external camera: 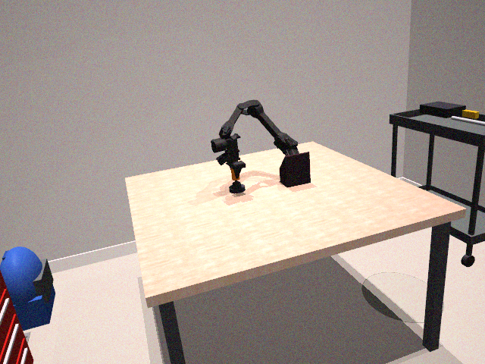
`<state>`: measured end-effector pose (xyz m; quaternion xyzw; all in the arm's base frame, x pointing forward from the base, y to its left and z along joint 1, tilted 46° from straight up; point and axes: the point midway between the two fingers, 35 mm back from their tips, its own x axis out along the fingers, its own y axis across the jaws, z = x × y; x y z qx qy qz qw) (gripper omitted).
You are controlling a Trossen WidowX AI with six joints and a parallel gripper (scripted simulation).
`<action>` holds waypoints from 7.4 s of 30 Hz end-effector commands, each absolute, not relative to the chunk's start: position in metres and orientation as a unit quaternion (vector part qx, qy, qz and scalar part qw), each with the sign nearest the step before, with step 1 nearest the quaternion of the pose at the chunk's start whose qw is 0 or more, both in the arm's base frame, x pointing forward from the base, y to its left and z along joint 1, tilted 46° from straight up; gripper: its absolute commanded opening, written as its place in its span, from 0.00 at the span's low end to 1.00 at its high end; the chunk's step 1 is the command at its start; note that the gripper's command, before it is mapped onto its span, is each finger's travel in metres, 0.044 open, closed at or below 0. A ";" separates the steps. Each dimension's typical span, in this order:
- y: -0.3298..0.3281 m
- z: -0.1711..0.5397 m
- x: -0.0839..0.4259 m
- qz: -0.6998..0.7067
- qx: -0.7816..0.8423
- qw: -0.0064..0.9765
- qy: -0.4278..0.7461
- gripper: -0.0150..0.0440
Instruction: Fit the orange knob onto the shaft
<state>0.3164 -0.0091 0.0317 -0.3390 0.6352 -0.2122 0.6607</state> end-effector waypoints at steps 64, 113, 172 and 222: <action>-0.011 0.031 0.316 -0.104 -0.443 0.597 0.661 0.25; -0.011 0.031 0.317 -0.035 -0.503 0.547 0.668 0.25; -0.011 0.030 0.314 0.035 -0.558 0.491 0.668 0.25; -0.011 0.030 0.315 0.105 -0.606 0.430 0.661 0.25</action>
